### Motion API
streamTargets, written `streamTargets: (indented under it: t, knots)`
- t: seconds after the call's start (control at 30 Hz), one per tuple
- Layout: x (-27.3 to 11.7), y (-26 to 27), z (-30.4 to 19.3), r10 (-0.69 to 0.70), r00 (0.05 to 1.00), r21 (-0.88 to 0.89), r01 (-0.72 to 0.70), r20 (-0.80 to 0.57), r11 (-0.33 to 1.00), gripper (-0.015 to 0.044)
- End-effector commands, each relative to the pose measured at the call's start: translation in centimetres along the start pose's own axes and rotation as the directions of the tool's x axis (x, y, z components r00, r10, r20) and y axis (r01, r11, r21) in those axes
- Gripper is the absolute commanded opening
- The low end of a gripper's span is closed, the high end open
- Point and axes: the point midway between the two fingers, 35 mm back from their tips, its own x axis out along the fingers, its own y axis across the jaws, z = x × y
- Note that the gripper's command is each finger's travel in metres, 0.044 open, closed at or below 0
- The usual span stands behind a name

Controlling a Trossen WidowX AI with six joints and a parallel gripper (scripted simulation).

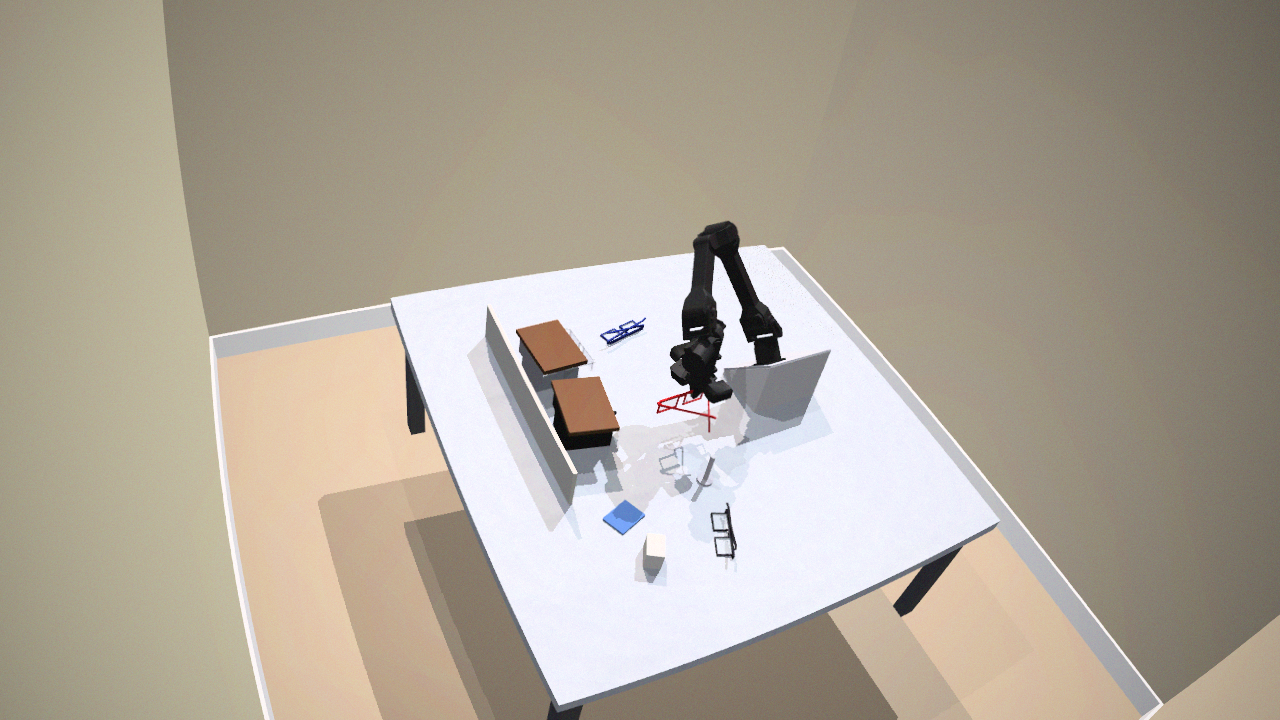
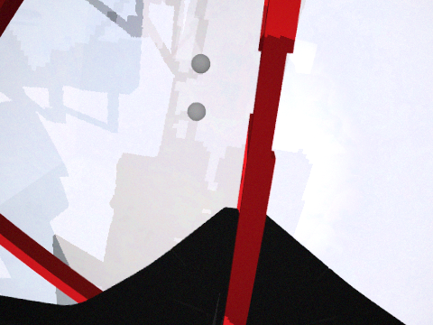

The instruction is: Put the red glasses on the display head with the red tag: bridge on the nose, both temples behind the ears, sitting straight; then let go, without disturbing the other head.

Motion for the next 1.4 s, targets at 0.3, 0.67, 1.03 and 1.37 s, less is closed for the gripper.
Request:
streamTargets:
  t: [0.3,0.67,1.03,1.37]
  knots:
    - [-2.4,1.4,0.4,0.004,1.000,0.007,-0.004,0.004,1.000,0.0000]
    - [-2.8,6.9,1.3,0.011,1.000,0.007,-0.012,0.005,1.000,0.0000]
    - [-2.6,12.7,1.1,0.011,1.000,0.008,-0.011,0.005,1.000,0.0000]
    - [-2.4,14.0,0.9,0.009,1.000,0.009,-0.009,0.005,1.000,0.0000]
